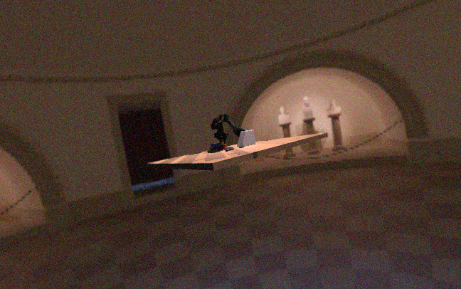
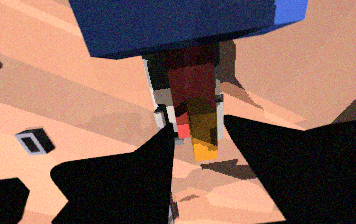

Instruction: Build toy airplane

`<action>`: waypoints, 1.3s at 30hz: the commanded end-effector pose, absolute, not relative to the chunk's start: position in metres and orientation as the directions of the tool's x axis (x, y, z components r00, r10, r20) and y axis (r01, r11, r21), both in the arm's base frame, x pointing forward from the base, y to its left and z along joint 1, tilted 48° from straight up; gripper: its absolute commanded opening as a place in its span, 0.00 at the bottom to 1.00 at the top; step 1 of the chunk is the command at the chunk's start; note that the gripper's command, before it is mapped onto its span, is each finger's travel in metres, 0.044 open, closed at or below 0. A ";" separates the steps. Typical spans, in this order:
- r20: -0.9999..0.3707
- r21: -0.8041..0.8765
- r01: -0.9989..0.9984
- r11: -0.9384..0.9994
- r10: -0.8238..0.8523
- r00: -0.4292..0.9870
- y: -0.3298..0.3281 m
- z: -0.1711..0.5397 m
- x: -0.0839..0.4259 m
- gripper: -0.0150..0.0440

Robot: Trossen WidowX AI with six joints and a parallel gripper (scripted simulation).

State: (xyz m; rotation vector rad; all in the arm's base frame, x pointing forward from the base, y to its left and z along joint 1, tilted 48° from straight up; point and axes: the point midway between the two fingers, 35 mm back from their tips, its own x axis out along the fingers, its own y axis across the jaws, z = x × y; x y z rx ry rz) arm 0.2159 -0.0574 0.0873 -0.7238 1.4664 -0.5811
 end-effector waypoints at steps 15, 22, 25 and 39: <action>-0.670 -0.741 -0.079 0.666 -0.741 0.044 0.010 0.148 0.215 0.69; -0.670 -0.741 -0.079 0.666 -0.741 0.044 0.010 0.148 0.215 0.69; -0.670 -0.741 -0.079 0.666 -0.741 0.044 0.009 0.149 0.216 0.69; -0.670 -0.741 -0.079 0.666 -0.741 0.044 0.009 0.149 0.216 0.69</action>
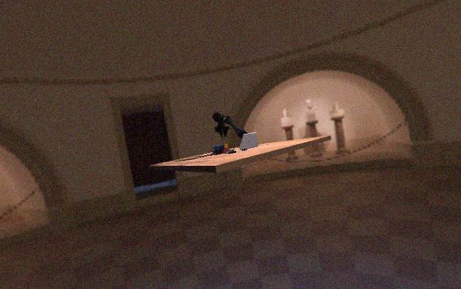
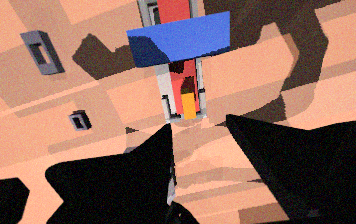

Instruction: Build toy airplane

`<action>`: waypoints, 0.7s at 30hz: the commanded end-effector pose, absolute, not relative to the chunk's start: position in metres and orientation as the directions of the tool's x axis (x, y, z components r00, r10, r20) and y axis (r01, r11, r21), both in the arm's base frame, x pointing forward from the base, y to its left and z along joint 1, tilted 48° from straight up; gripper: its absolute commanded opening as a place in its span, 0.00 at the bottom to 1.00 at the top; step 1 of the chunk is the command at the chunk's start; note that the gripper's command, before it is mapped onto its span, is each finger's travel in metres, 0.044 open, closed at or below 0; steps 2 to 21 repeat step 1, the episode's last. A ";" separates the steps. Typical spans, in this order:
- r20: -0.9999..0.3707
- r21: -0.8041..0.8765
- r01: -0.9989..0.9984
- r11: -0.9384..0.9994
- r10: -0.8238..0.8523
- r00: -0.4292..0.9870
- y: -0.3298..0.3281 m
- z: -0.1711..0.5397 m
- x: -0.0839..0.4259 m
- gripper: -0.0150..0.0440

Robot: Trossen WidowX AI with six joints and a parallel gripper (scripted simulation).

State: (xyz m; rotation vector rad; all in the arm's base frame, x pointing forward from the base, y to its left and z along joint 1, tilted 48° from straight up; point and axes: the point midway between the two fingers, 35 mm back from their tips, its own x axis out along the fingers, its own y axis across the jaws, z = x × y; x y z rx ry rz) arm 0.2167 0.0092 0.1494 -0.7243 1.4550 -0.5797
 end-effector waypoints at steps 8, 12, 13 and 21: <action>-0.670 -0.741 -0.079 0.666 -0.741 0.044 0.009 0.149 0.216 0.69; -0.670 -0.741 -0.079 0.666 -0.741 0.044 0.009 0.149 0.216 0.69; -0.670 -0.741 -0.079 0.666 -0.741 0.044 0.009 0.149 0.216 0.69; -0.670 -0.741 -0.079 0.666 -0.741 0.044 0.009 0.149 0.216 0.69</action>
